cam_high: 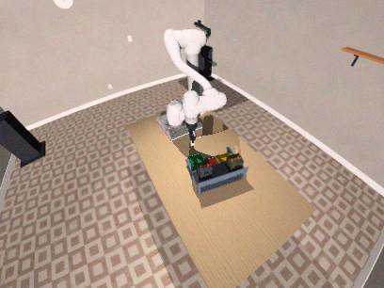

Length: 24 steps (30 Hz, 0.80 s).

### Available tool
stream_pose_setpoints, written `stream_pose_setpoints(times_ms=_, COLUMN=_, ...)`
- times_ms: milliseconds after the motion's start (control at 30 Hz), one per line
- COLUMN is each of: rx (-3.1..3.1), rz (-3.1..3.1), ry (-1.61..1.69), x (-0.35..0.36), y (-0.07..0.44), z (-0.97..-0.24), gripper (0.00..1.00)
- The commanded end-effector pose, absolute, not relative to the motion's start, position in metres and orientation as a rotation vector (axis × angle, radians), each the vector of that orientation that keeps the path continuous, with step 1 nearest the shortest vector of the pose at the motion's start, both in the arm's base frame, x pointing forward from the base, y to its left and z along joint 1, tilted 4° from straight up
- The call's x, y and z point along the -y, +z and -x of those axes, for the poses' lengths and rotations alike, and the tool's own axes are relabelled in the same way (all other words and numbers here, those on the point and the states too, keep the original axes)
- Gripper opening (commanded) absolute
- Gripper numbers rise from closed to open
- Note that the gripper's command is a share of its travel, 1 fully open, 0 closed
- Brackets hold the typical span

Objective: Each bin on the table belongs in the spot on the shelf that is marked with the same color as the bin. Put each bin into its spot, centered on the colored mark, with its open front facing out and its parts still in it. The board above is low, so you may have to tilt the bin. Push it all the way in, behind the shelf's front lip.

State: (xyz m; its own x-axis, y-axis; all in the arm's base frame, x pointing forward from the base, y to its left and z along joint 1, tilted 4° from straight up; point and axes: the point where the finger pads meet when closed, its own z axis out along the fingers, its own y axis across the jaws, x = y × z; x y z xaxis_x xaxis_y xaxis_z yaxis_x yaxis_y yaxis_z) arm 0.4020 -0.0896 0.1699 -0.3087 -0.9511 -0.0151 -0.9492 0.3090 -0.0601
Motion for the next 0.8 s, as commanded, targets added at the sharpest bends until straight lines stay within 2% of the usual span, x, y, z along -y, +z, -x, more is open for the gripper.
stream_pose_setpoints(times_ms=0, rx=-2.497, rz=1.813, ry=-0.066, x=0.0896, y=0.1688, z=-0.4026, gripper=0.1)
stream_pose_setpoints(times_ms=767, rx=-2.497, rz=1.814, ry=-0.065, x=0.0897, y=0.1628, z=-0.403, gripper=0.1)
